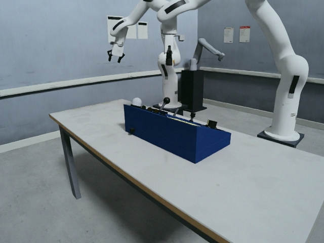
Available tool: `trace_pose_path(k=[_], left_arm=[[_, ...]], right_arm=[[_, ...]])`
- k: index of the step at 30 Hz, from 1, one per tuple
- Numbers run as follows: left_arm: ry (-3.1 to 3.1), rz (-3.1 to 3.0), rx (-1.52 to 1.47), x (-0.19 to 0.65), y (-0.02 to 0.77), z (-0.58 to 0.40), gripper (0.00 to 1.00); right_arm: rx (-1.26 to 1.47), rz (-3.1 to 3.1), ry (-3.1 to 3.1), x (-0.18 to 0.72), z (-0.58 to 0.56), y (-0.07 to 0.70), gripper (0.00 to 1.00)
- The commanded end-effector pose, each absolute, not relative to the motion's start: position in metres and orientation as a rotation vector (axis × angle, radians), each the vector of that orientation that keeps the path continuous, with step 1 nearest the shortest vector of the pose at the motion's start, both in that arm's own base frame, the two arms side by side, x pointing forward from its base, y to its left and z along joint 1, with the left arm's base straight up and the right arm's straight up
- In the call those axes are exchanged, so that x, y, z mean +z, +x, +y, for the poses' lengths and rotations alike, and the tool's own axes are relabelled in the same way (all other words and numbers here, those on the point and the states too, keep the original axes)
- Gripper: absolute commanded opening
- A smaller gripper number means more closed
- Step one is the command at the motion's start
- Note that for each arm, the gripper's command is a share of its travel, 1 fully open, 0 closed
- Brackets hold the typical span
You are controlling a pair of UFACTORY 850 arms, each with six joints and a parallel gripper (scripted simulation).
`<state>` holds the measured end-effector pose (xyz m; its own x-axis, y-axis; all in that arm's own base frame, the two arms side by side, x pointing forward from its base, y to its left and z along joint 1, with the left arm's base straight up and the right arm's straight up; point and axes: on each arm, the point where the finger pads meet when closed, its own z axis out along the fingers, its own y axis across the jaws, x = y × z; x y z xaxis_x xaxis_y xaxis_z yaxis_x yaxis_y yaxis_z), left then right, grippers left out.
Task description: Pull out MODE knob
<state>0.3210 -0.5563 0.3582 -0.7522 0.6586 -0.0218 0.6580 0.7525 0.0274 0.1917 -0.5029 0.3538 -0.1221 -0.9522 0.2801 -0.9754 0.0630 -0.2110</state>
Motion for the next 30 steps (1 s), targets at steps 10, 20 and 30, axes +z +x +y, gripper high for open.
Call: trace_pose_path(k=[10,20,30], left_arm=[[1.643,2.578,0.105,0.360,0.310,-0.513,1.00],[1.983,2.299,0.180,0.358,0.301,-0.482,1.00],[2.272,1.996,0.253,0.354,0.292,-0.453,1.00]], right_arm=[[0.266,-2.219,2.145,0.412,-0.460,0.085,1.00],[0.079,-2.225,2.192,0.451,-0.415,0.020,1.00],[0.013,-2.233,2.206,0.465,-0.396,-0.001,1.00]])
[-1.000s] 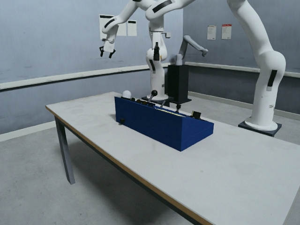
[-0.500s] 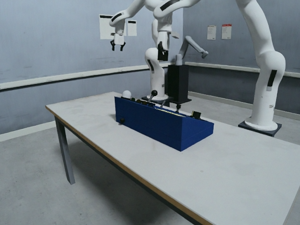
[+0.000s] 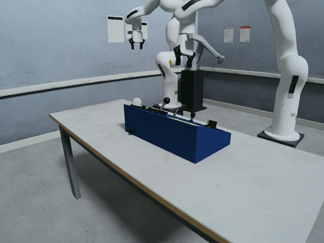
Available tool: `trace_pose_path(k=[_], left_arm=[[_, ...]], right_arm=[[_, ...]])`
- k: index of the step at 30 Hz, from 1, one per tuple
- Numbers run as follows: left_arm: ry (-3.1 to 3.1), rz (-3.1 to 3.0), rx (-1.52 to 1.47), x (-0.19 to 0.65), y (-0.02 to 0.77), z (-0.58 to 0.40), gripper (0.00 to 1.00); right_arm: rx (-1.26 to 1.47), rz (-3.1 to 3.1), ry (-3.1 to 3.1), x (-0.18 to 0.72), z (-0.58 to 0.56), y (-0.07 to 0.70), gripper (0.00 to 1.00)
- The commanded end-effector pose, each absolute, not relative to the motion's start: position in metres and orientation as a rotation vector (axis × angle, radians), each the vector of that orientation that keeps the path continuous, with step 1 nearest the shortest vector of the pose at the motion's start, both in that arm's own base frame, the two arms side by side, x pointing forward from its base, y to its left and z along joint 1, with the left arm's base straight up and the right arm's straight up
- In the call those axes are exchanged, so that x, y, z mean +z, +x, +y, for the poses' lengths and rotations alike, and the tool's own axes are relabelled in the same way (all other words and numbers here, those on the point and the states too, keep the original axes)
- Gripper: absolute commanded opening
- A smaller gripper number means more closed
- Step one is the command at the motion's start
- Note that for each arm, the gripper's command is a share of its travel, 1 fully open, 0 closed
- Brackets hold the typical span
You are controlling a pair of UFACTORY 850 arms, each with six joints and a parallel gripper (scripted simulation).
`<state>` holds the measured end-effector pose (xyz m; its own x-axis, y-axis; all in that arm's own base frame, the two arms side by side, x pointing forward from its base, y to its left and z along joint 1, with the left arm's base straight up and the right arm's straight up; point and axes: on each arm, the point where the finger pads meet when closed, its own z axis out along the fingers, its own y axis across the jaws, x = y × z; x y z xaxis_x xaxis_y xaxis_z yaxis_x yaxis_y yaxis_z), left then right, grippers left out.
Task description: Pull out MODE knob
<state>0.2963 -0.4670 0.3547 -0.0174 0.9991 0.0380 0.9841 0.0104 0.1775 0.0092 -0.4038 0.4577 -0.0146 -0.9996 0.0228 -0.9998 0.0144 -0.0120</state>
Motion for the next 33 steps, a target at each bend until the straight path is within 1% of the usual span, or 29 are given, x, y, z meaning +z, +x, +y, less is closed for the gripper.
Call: trace_pose_path(k=[1,11,12,26,28,33], left_arm=[[2.300,1.962,0.261,0.354,0.291,-0.449,1.00],[2.512,1.679,0.321,0.349,0.283,-0.425,1.00],[2.581,1.572,0.343,0.347,0.279,-0.416,1.00],[2.852,1.039,0.436,0.335,0.264,-0.374,1.00],[2.852,1.039,0.436,0.335,0.264,-0.374,1.00],[2.947,0.772,0.476,0.328,0.257,-0.355,1.00]], right_arm=[[0.009,-2.233,2.207,0.466,-0.394,-0.002,1.00],[0.000,-2.235,2.208,0.468,-0.392,-0.005,1.00],[0.000,-2.235,2.208,0.468,-0.392,-0.005,1.00],[0.000,-2.235,2.208,0.468,-0.392,-0.005,1.00],[0.000,-2.235,2.208,0.468,-0.392,-0.005,1.00],[0.000,-2.235,2.208,0.468,-0.392,-0.005,1.00]])
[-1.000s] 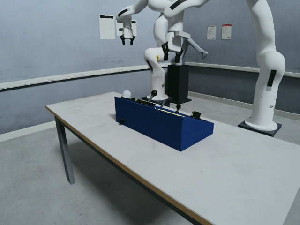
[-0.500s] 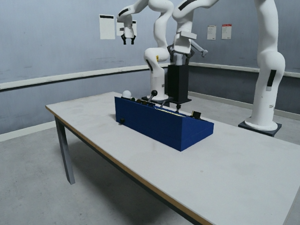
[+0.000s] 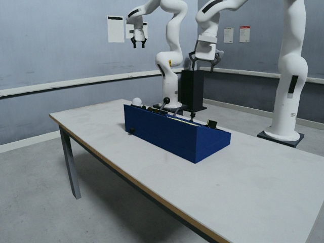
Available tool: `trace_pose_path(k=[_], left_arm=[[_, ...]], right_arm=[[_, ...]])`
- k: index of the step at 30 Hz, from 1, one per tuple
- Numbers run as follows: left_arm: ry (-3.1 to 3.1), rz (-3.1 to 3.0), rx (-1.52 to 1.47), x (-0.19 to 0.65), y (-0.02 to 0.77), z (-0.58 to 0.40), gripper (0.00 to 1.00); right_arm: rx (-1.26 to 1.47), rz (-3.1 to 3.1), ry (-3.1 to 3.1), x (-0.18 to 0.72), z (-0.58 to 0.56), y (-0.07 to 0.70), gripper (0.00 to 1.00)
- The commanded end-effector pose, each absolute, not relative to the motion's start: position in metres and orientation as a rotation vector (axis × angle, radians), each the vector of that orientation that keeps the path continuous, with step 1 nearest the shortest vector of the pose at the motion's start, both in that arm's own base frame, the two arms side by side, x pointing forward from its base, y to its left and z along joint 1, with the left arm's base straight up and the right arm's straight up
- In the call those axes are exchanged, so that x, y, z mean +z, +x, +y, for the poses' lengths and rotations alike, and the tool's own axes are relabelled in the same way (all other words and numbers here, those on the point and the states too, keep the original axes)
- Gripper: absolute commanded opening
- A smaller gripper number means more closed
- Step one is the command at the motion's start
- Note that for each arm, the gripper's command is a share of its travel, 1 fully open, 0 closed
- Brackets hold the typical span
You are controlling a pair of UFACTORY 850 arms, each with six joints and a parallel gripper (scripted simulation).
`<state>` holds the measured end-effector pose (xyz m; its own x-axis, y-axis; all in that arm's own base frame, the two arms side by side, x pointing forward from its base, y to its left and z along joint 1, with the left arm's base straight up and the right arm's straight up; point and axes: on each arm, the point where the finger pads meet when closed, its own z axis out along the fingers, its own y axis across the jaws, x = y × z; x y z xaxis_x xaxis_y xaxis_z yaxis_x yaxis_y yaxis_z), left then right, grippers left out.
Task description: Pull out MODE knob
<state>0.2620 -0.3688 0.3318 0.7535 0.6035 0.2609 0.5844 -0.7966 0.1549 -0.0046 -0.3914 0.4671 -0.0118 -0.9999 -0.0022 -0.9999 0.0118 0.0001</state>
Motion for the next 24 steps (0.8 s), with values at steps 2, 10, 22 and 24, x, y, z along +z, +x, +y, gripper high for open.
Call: trace_pose_path(k=[2,10,22,24], left_arm=[[2.972,0.688,0.488,0.326,0.254,-0.349,1.00],[3.050,0.344,0.530,0.316,0.244,-0.326,1.00],[3.089,0.034,0.563,0.305,0.236,-0.306,1.00],[3.089,0.029,0.563,0.305,0.235,-0.305,1.00]], right_arm=[[0.000,2.235,-2.208,0.468,-0.392,-0.005,1.00],[0.000,2.235,-2.208,0.468,-0.392,-0.005,1.00],[0.000,2.235,-2.208,0.468,-0.392,-0.005,1.00],[0.000,2.235,-2.208,0.468,-0.392,-0.005,1.00]])
